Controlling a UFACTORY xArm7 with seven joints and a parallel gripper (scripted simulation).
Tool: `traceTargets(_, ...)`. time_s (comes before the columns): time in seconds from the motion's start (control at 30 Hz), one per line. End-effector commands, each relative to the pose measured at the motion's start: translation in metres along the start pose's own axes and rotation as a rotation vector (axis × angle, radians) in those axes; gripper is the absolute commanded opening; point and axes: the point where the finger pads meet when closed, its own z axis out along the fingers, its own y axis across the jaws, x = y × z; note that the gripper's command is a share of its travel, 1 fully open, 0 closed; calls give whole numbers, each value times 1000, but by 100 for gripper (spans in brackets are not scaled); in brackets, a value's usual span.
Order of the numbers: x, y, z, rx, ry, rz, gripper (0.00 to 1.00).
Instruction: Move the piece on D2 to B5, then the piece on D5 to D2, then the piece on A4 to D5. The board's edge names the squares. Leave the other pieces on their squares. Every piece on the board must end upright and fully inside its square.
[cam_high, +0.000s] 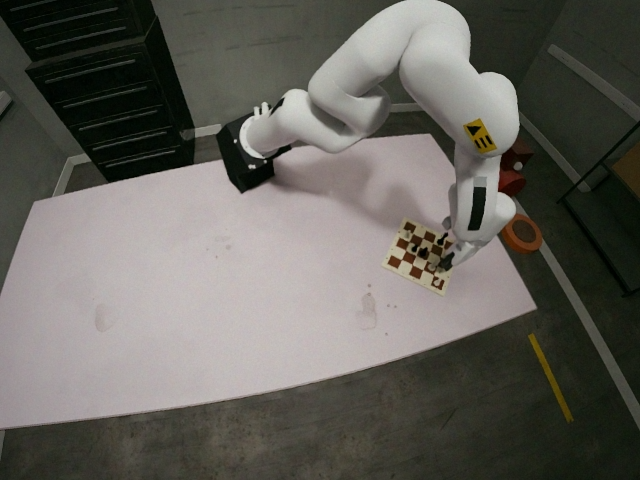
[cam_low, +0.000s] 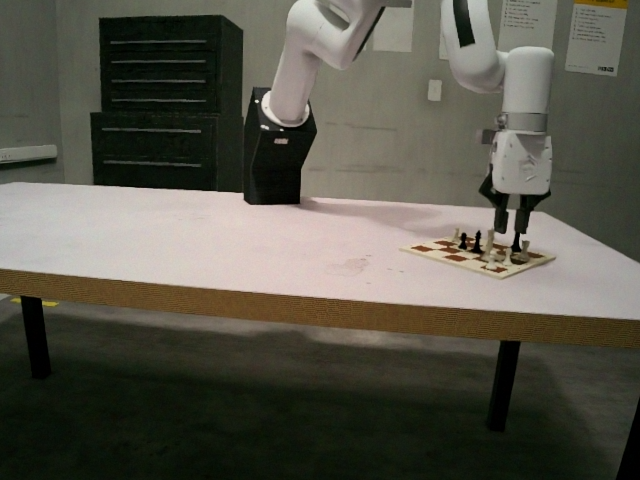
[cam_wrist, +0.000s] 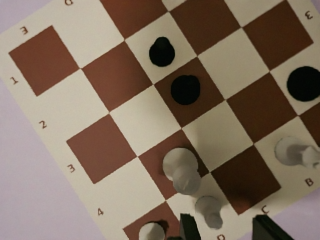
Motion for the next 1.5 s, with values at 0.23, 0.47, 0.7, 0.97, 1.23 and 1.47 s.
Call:
traceTargets(0.23, -1, 2, 14, 1, -4, -1, 35)
traceTargets(0.47, -1, 2, 18, 1, -4, -1, 35)
traceTargets(0.7, -1, 2, 20, 1, -4, -1, 35)
traceTargets(0.97, -1, 2, 20, 1, -4, -1, 35)
traceTargets(1.23, -1, 2, 20, 1, -4, -1, 35)
traceTargets(1.47, -1, 2, 20, 1, -4, -1, 35)
